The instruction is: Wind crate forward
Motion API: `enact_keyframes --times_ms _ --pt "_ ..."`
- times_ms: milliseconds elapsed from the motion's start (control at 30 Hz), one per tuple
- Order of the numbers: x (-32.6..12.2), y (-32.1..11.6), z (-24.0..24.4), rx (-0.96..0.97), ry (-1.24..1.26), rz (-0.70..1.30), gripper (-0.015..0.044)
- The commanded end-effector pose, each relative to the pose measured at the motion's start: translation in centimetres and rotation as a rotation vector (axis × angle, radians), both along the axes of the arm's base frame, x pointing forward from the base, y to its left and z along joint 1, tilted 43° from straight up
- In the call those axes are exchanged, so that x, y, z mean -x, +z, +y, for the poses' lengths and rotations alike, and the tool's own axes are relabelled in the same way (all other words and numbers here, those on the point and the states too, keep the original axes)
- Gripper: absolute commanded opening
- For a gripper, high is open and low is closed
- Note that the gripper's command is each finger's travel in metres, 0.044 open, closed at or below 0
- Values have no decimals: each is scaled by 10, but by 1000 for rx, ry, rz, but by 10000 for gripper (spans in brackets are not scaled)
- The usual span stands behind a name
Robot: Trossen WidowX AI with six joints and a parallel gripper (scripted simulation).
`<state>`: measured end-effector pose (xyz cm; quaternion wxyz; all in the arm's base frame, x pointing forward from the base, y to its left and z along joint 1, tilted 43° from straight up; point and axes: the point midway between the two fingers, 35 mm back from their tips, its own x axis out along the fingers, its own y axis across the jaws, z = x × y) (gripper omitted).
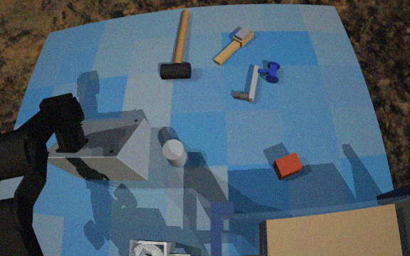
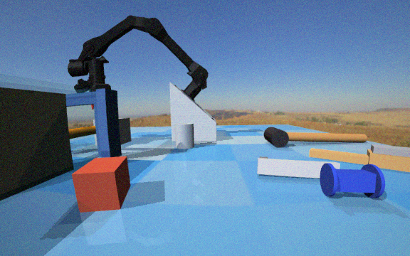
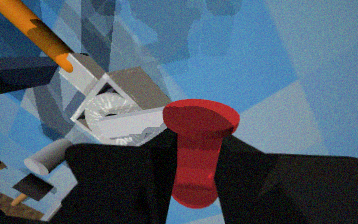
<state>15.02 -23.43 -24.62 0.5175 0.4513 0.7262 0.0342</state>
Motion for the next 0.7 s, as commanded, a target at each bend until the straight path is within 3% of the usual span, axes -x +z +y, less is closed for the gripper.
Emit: enact_keyframes --times_ms 0,33,567,667 --pt "-5 -1 -3 13 -67 28 0" --pt "-5 -1 -3 13 -67 28 0" --pt "0 0 0 1 -24 21 420" --pt "0 0 0 1 -24 21 440"
